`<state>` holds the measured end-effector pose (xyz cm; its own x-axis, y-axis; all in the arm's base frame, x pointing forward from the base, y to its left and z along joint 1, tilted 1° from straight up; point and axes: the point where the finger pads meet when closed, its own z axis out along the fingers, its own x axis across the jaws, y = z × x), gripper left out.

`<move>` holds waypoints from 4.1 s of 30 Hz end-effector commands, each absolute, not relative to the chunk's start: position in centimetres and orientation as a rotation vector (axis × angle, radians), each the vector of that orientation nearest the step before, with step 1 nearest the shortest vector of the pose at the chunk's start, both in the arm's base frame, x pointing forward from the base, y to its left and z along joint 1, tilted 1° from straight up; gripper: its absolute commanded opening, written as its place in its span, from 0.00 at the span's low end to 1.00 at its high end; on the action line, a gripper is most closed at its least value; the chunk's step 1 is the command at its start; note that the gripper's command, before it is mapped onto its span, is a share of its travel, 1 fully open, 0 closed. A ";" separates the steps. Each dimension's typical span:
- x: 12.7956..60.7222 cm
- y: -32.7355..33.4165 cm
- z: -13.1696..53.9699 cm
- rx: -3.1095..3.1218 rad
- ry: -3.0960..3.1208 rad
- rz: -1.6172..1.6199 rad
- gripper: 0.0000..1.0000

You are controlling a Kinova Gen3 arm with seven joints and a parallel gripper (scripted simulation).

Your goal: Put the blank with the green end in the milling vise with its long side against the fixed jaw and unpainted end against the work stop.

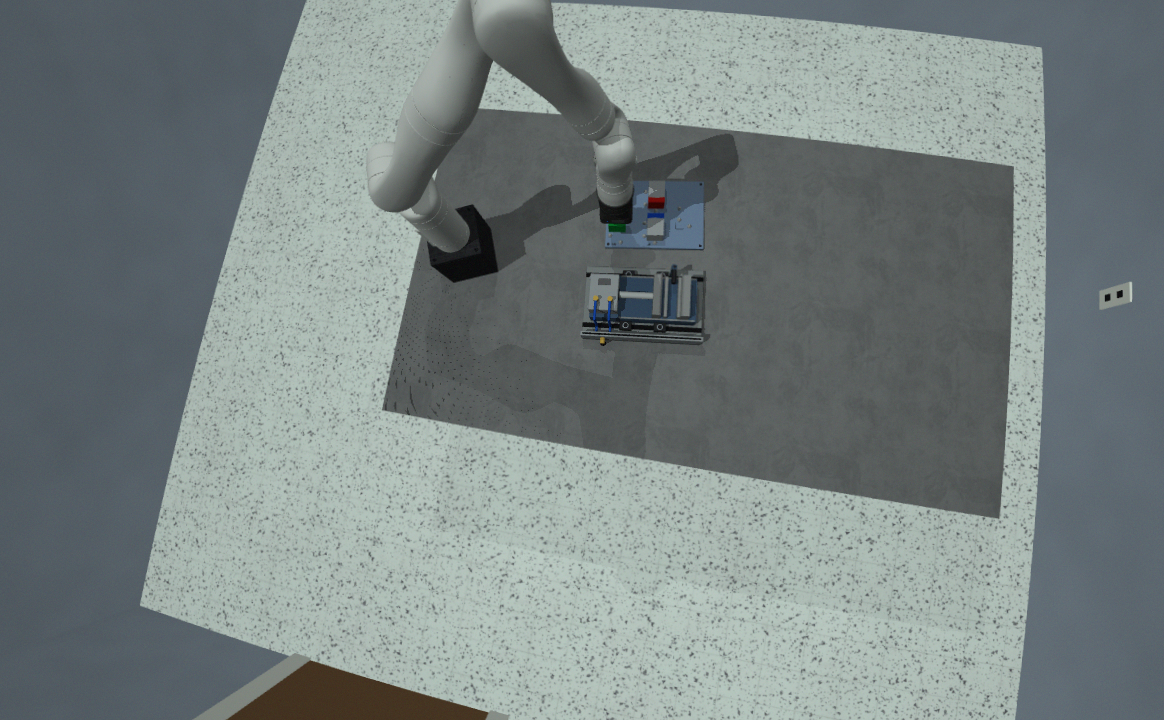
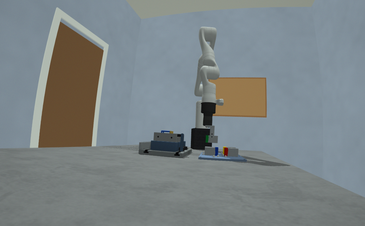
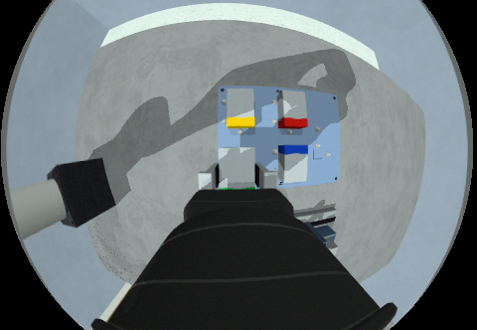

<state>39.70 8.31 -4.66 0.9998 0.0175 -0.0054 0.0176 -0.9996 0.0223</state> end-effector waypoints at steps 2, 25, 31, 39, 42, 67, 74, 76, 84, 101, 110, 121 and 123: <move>39.9 8.4 -3.8 3.121 0.027 0.003 0.00; 40.1 8.5 1.1 3.121 0.027 0.008 0.00; 40.3 8.6 2.2 3.122 0.027 0.011 0.00; 40.3 8.6 3.1 3.121 0.027 0.003 0.00; 40.4 8.6 3.6 3.121 0.027 0.006 0.00; 40.6 8.7 3.5 3.122 0.027 0.013 0.00; 40.5 8.6 3.2 3.122 0.027 0.012 0.00; 40.5 8.6 3.2 3.122 0.027 0.012 0.00; 40.5 8.6 3.0 3.122 0.027 0.014 0.00; 40.3 8.6 2.7 3.122 0.027 0.013 0.00; 40.3 8.6 2.6 3.122 0.027 0.012 0.00; 40.3 8.6 2.5 3.122 0.019 0.012 0.00; 40.3 8.6 2.5 3.122 0.015 0.012 0.00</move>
